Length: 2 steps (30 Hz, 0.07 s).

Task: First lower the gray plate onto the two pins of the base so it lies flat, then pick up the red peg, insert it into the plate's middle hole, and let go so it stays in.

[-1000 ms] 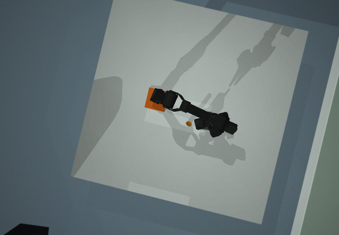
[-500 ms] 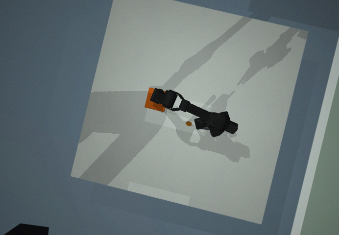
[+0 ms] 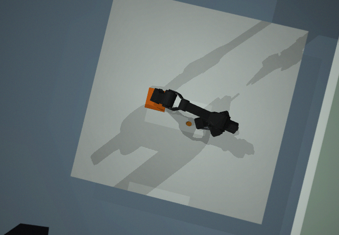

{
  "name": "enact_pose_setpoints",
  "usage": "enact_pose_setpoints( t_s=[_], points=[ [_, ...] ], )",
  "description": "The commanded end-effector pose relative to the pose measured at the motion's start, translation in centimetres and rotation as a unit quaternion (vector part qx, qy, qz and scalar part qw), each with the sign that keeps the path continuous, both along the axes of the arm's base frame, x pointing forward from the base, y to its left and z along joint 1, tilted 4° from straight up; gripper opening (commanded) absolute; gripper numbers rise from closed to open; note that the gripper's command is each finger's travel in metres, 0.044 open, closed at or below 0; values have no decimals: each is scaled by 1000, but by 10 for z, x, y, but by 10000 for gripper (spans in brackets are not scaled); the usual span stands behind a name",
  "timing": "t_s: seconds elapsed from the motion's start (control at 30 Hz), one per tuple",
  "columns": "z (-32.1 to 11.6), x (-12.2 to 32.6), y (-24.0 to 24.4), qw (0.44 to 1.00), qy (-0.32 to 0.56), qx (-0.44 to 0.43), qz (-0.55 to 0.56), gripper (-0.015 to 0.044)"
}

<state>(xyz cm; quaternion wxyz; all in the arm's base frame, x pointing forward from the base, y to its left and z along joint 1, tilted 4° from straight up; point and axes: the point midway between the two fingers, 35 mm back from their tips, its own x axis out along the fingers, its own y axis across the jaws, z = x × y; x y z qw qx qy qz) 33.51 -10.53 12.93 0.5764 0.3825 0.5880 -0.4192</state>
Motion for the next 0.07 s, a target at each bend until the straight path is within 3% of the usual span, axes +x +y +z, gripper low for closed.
enact_pose_setpoints(
  t_s=[0.0, 0.03],
  points=[
    [3, 0, 0, 1000, -1, -2, -2, 150],
    [4, 0, 0, 1000, -1, -2, -2, 150]
  ],
)
